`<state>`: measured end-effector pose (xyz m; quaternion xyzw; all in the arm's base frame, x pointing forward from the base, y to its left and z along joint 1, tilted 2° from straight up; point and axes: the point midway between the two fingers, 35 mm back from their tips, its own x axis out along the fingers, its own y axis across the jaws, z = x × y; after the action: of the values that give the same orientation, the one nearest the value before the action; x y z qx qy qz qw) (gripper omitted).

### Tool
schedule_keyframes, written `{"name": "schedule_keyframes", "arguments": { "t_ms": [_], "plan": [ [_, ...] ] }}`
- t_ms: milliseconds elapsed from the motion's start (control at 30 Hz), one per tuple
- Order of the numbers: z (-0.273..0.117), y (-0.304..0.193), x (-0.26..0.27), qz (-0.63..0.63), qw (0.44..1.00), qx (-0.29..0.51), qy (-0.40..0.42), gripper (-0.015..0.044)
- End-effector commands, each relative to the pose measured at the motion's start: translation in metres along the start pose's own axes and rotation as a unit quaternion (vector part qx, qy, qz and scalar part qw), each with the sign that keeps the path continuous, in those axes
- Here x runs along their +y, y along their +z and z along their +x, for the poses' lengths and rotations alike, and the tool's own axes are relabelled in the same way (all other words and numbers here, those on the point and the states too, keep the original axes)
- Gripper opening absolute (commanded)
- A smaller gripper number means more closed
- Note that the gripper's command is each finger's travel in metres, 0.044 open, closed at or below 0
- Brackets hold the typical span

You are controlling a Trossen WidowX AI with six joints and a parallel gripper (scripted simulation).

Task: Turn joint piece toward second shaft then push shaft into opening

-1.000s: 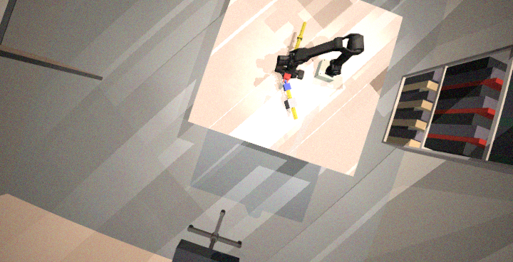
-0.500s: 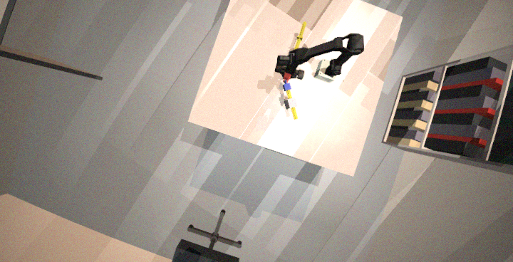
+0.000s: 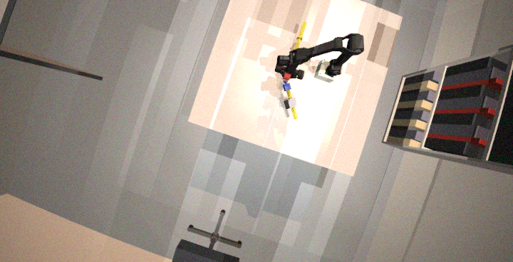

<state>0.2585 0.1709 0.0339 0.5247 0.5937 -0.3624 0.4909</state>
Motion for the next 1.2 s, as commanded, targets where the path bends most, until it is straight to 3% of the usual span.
{"name": "schedule_keyframes", "arguments": {
  "t_ms": [0, 200, 700, 1167],
  "plan": [
    [0.000, 0.000, 0.000, 0.000, 1.000, 0.000, 0.000, 0.0278],
    [0.000, 0.000, 0.000, 0.000, 1.000, 0.000, 0.000, 0.0436],
    [0.000, 0.000, 0.000, 0.000, 1.000, -0.003, -0.001, 0.0440],
    [-0.024, -0.010, 0.000, 0.005, 0.976, -0.219, -0.007, 0.0440]
  ]
}}
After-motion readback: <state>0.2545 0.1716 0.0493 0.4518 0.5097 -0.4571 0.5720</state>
